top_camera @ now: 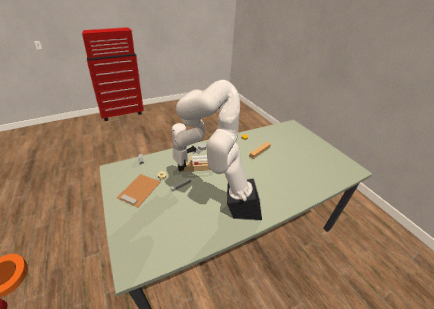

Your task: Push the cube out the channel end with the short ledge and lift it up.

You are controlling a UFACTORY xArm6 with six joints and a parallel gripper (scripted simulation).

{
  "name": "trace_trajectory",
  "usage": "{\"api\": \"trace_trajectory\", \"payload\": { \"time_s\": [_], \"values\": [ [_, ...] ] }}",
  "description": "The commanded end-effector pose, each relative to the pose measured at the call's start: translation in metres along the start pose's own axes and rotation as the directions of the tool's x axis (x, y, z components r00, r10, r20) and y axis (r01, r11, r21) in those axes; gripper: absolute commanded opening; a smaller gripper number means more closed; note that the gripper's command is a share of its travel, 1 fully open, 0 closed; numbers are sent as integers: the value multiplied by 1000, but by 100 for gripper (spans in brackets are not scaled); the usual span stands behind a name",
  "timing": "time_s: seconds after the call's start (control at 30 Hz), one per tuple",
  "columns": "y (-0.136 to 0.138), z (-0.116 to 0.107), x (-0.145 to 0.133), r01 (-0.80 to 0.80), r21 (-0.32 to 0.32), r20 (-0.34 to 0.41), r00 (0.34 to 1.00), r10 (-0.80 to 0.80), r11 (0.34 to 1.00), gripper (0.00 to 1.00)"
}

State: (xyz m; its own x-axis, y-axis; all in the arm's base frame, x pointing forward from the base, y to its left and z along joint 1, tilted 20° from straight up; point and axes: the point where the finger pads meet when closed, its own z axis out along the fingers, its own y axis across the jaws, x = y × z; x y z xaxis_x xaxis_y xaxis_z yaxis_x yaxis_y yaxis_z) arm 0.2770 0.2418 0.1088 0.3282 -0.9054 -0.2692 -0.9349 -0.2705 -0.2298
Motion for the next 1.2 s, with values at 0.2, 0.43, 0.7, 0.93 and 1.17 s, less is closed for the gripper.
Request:
{"api": "trace_trajectory", "payload": {
  "time_s": [0.2,0.43,0.7,0.93,1.17],
  "values": [
    [11,-3,-14,26,-2,-11,1000,-26,1000,0],
    [11,-3,-14,26,-2,-11,1000,-26,1000,0],
    [11,-3,-14,32,-2,-11,999,-32,999,0],
    [11,-3,-14,121,-3,-11,993,-121,993,0],
    [11,-3,-15,367,-6,-10,930,-367,930,0]
  ]
}}
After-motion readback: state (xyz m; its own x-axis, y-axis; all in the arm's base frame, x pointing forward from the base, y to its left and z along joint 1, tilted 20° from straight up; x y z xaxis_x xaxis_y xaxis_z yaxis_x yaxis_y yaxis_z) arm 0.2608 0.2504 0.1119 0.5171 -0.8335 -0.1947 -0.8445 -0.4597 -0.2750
